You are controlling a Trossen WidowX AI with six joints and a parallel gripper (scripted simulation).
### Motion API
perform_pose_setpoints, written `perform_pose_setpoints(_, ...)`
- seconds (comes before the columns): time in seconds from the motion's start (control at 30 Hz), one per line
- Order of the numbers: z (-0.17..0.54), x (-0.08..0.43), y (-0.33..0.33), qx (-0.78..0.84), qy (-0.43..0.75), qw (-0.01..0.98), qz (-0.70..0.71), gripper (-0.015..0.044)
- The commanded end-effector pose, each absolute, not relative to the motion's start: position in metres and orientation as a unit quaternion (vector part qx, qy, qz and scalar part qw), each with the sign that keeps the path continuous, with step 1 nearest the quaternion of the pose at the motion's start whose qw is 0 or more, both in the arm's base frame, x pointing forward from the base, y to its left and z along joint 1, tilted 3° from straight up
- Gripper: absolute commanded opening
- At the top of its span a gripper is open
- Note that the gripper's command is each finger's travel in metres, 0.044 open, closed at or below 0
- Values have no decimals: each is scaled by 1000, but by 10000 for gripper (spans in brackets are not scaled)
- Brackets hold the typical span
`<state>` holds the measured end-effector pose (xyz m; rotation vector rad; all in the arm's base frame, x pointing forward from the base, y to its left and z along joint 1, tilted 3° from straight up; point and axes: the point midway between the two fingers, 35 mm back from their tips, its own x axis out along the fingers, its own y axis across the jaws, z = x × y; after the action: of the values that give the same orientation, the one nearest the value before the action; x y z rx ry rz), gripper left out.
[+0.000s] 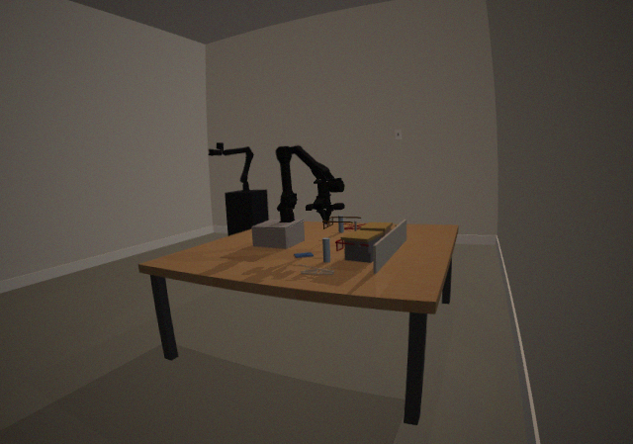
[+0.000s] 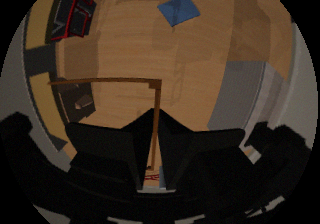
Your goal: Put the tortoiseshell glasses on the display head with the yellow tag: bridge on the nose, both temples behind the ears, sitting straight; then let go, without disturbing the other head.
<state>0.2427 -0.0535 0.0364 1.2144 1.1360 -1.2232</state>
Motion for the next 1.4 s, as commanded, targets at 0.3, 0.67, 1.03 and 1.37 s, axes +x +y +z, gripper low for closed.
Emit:
perform_pose_setpoints(0.3, 23, 242, -54, 499, 471, 509, -520, 0)
perform_pose_setpoints(0.67, 14, 242, -54, 498, 471, 509, -520, 0)
perform_pose_setpoints(1.03, 5, 242, -55, 498, 471, 509, -520, 0)
perform_pose_setpoints(1.37, -4, 242, -56, 498, 471, 509, -520, 0)
